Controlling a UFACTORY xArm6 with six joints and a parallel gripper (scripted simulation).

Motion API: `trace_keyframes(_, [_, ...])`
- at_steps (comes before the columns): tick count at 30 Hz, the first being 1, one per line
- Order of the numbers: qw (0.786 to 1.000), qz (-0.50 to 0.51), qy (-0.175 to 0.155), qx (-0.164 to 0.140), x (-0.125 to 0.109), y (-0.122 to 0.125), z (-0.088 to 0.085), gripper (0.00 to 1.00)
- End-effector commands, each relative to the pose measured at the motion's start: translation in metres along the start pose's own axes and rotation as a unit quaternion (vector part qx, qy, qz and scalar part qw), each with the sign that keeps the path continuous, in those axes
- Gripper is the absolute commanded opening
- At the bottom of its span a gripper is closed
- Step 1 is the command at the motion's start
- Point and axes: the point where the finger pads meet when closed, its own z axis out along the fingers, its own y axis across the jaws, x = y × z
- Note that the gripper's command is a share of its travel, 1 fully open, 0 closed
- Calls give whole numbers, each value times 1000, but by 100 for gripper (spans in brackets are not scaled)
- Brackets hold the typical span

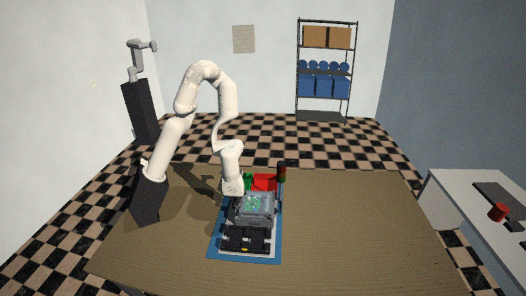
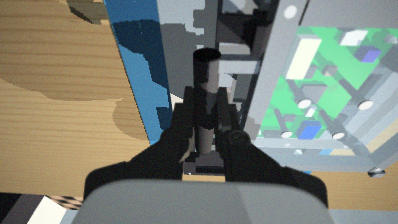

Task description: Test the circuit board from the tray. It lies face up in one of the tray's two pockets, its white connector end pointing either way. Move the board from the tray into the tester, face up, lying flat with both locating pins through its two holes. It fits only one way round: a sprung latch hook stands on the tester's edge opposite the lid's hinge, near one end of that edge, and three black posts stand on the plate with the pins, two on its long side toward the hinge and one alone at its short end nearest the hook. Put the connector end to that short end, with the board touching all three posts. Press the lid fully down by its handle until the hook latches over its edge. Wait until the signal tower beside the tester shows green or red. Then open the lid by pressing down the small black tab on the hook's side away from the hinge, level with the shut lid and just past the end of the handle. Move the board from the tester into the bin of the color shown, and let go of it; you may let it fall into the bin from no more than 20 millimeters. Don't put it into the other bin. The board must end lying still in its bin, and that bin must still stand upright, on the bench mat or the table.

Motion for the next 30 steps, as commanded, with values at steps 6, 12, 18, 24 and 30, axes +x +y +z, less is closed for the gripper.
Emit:
trace_keyframes(6, [1000,0,0,-1,0,1,1,0])
trace_keyframes(12, [1000,0,0,-1,0,1,1,0])
trace_keyframes(18, [1000,0,0,-1,0,1,1,0])
trace_keyframes(24, [1000,0,0,-1,0,1,1,22])
trace_keyframes(30, [1000,0,0,-1,0,1,1,22])
